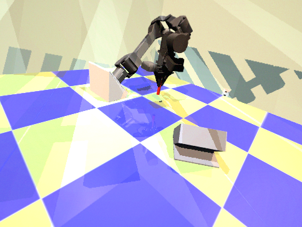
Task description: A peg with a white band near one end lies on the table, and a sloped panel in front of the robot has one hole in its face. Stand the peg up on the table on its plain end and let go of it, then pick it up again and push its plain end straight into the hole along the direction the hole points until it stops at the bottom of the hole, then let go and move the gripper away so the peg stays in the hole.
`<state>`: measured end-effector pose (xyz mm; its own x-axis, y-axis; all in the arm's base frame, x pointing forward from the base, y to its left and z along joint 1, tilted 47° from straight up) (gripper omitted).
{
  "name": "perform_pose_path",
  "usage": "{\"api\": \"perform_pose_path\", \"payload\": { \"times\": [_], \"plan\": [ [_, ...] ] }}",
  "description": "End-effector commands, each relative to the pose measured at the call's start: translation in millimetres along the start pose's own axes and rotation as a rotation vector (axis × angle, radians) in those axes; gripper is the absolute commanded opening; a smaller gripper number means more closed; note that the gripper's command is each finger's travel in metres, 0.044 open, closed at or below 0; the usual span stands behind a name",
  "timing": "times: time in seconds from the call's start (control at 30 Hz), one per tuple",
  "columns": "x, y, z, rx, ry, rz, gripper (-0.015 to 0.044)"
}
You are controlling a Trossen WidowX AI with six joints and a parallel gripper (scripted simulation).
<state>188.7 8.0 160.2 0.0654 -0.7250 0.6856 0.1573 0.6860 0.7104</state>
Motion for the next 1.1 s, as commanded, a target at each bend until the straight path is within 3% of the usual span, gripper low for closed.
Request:
{"api": "perform_pose_path", "payload": {
  "times": [0.0,1.07],
  "plan": [
    [12.2,-0.5,-0.7,0.003,0.002,0.001,0.0],
    [23.9,0.3,-53.4,0.242,-0.078,0.263,0.0]
  ]
}}
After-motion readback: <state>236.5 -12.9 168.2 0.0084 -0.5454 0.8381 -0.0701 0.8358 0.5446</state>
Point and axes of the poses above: the point midway between the two fingers, 35 mm back from their tips, its own x axis back along the fingers, its own y axis across the jaws, z = x × y, the point moved 6 cm from there along x, back along the fingers, and after that the axes turned 3 degrees about x, right-handed, at the moved point
